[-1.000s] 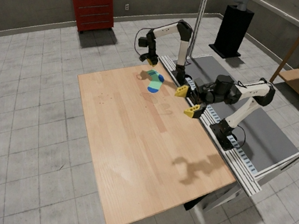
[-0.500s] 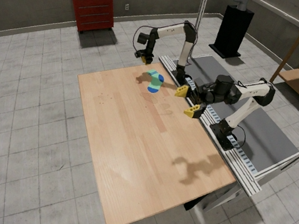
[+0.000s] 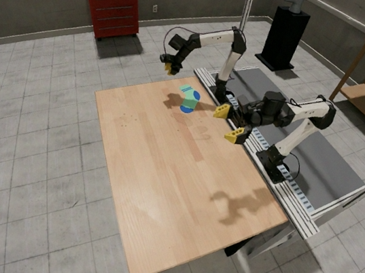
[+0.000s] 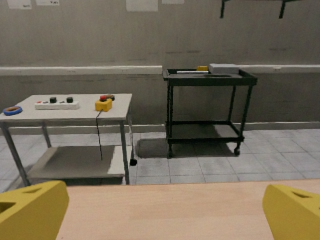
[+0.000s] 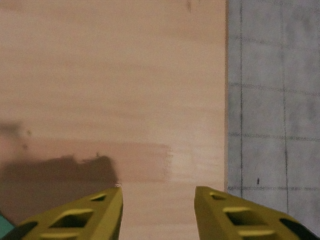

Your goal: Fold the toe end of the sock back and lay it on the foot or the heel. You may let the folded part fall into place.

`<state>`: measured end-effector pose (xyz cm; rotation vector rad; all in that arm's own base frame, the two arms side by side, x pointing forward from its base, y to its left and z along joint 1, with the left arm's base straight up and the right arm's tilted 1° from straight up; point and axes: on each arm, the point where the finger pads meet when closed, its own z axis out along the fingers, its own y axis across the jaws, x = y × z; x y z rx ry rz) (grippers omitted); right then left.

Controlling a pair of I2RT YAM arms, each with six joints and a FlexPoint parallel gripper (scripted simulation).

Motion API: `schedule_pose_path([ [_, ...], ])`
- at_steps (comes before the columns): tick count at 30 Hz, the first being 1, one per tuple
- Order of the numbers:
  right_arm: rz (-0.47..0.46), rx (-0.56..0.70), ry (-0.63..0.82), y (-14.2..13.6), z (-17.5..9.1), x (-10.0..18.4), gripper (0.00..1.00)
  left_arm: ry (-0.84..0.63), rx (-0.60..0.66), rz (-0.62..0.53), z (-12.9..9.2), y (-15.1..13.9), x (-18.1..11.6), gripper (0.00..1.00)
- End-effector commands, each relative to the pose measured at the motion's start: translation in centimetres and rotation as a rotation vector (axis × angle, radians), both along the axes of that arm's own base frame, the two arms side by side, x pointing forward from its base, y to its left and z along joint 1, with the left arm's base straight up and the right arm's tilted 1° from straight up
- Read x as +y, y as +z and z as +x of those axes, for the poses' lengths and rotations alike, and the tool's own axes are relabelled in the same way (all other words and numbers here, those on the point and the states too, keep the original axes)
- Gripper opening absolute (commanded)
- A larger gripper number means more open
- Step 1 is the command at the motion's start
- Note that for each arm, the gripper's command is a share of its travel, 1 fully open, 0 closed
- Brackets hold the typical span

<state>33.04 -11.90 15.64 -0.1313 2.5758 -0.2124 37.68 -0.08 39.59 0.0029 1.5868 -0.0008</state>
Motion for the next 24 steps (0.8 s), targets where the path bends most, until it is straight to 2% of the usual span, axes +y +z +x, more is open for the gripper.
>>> schedule_pose_path([
  [1,-0.028,-0.136,-0.050,2.1,1.8,0.2,0.39,0.002,-0.016,-0.001,-0.1,0.6,0.1,1.00],
  [3,-0.033,-0.194,-0.052,3.4,2.6,0.6,0.39,0.002,-0.016,-0.001,-0.1,0.6,0.1,1.00],
  [6,-0.030,-0.209,-0.052,3.5,3.1,0.9,0.39,0.002,-0.016,-0.001,-0.1,0.6,0.1,1.00],
  [20,0.010,-0.593,-0.038,12.9,5.8,5.3,0.39,0.002,-0.016,-0.001,-0.1,0.6,0.1,1.00],
  [24,0.022,-0.629,-0.034,13.7,5.9,5.9,0.39,0.002,-0.016,-0.001,-0.1,0.6,0.1,1.00],
])
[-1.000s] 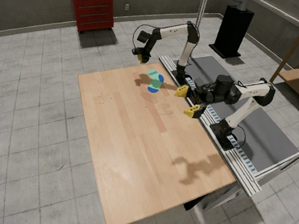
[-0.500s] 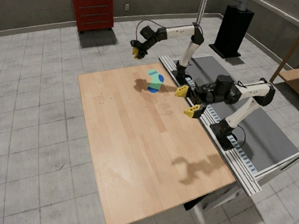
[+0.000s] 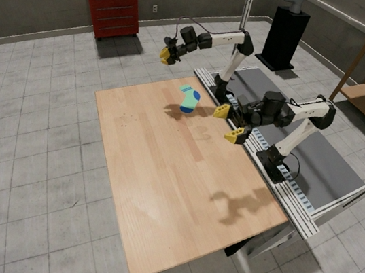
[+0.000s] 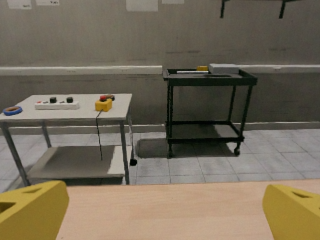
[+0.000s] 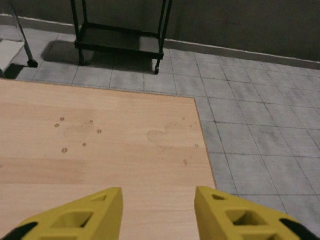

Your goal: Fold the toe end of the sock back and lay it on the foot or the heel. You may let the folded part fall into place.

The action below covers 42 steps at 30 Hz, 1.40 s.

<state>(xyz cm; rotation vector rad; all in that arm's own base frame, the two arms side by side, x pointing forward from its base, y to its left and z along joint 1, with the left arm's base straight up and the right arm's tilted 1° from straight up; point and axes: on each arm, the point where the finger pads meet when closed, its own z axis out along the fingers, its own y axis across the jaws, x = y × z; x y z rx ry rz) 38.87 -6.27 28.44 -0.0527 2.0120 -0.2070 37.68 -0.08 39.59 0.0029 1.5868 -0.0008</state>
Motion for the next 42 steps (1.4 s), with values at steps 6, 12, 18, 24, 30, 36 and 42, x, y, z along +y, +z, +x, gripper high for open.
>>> schedule_pose_path([
  [6,0.069,-0.225,0.009,5.3,0.0,2.6,0.39,0.002,-0.016,-0.001,-0.1,0.6,0.1,1.00],
  [12,0.125,-0.365,0.036,8.9,-0.5,4.4,0.39,0.002,-0.016,-0.001,-0.1,0.6,0.1,1.00],
  [18,0.163,-0.445,0.059,11.1,-1.1,5.6,0.39,0.002,-0.016,-0.001,-0.1,0.6,0.1,1.00],
  [24,0.163,-0.416,0.081,10.3,-1.1,6.4,0.39,0.002,-0.016,-0.001,-0.1,0.6,0.1,1.00],
  [30,0.195,-0.400,0.101,11.0,-0.6,7.0,0.34,0.002,-0.016,-0.001,-0.1,0.6,0.1,1.00],
  [36,0.266,-0.301,0.071,8.5,-0.1,7.4,0.34,0.002,-0.016,-0.001,-0.1,0.6,0.1,1.00],
  [42,0.378,-0.135,0.043,4.6,0.8,8.8,0.34,0.002,-0.016,-0.001,-0.1,0.6,0.1,1.00],
])
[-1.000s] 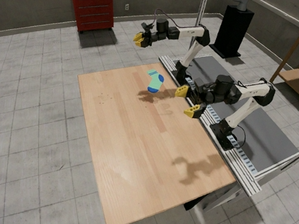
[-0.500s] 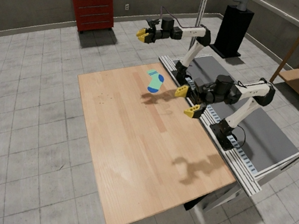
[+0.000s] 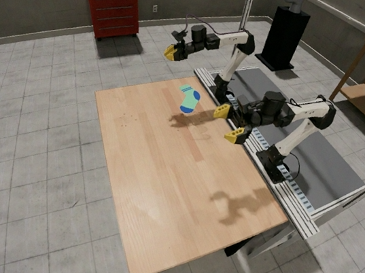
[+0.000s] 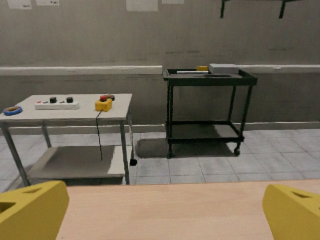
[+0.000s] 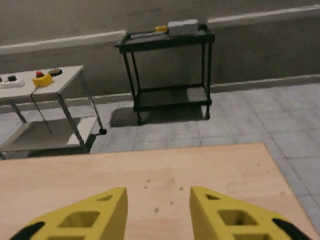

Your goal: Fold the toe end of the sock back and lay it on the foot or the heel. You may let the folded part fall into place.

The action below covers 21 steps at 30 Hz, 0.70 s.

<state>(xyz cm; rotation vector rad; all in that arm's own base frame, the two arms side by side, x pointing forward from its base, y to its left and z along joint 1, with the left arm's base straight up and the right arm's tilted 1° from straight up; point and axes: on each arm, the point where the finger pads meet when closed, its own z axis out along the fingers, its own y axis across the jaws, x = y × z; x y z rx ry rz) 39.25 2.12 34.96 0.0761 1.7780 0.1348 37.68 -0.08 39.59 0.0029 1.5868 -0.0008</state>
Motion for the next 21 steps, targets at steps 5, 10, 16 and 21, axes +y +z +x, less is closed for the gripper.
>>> schedule_pose_path([
  [5,0.147,0.259,-0.034,-5.5,0.8,1.2,0.34,0.002,-0.016,-0.001,-0.1,0.6,0.1,1.00],
  [10,0.188,0.348,-0.032,-7.4,0.8,2.1,0.34,0.002,-0.016,-0.001,-0.1,0.6,0.1,1.00],
  [16,0.258,0.547,-0.069,-12.0,0.1,3.5,0.34,0.002,-0.016,-0.001,-0.1,0.6,0.1,1.00],
  [21,0.303,0.710,-0.132,-15.4,-1.0,4.4,0.34,0.002,-0.016,-0.001,-0.1,0.6,0.1,1.00],
])
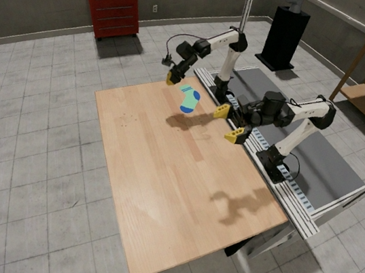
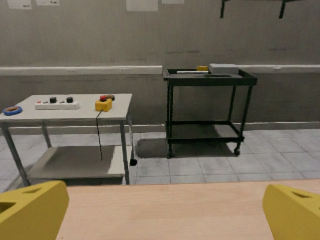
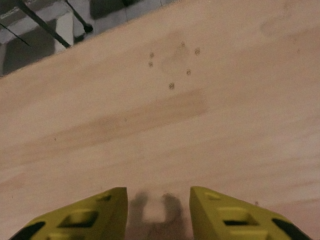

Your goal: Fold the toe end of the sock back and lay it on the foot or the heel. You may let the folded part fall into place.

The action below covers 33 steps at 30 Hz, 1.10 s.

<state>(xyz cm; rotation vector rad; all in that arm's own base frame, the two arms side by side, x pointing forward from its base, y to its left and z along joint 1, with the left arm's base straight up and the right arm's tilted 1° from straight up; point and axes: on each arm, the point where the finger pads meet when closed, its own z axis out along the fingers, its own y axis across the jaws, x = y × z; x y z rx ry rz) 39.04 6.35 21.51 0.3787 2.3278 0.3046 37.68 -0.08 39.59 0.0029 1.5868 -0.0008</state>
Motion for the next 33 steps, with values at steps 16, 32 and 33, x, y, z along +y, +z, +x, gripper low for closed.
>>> schedule_pose_path([
  [16,0.049,0.642,-0.274,-10.1,-6.9,2.2,0.34,0.002,-0.016,-0.001,-0.1,0.6,0.1,1.00],
  [32,-0.047,0.920,-0.387,-14.1,-11.4,2.5,0.34,0.002,-0.016,-0.001,-0.1,0.6,0.1,1.00],
  [33,-0.046,0.920,-0.389,-14.1,-11.5,2.4,0.34,0.002,-0.016,-0.001,-0.1,0.6,0.1,1.00],
])
